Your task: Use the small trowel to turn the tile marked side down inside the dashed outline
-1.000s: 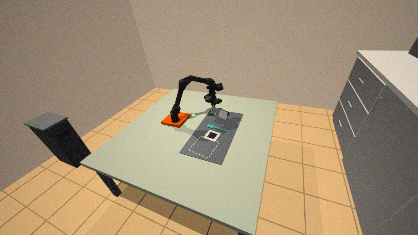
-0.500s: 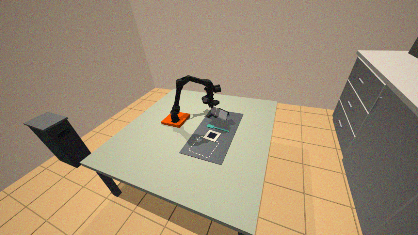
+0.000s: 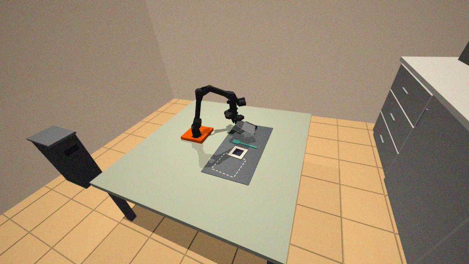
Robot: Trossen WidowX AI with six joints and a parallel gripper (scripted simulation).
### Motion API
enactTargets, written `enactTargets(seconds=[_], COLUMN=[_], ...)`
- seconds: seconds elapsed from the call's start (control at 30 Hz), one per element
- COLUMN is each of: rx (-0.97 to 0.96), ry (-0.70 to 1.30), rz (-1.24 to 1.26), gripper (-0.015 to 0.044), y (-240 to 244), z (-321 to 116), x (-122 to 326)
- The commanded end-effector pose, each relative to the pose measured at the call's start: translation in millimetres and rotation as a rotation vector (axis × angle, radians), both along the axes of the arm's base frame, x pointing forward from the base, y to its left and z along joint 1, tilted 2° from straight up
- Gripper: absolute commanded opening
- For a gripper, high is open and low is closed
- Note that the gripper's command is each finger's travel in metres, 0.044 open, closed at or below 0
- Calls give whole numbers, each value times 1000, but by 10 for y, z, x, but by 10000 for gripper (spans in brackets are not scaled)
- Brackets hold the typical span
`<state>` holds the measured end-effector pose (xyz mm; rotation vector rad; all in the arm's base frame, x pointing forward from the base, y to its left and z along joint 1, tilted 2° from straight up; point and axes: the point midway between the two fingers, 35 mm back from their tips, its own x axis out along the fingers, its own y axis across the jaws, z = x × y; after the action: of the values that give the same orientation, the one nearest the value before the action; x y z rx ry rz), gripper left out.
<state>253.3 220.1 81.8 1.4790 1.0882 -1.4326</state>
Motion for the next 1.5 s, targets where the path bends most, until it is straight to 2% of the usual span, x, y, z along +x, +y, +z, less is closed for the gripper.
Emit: enactTargets(seconds=[0.0,0.27,0.5,0.67,1.47], rx=[-2,-2,-1,-1,5], ry=[-3,2,-3,-5,-54], rz=[4,0,4,27,854], gripper=[100,100,100,100,100], y=[-79,-72,-58,-51,179], z=[-46,-43,250,260,295], x=[-23,-28,-20,-17,86])
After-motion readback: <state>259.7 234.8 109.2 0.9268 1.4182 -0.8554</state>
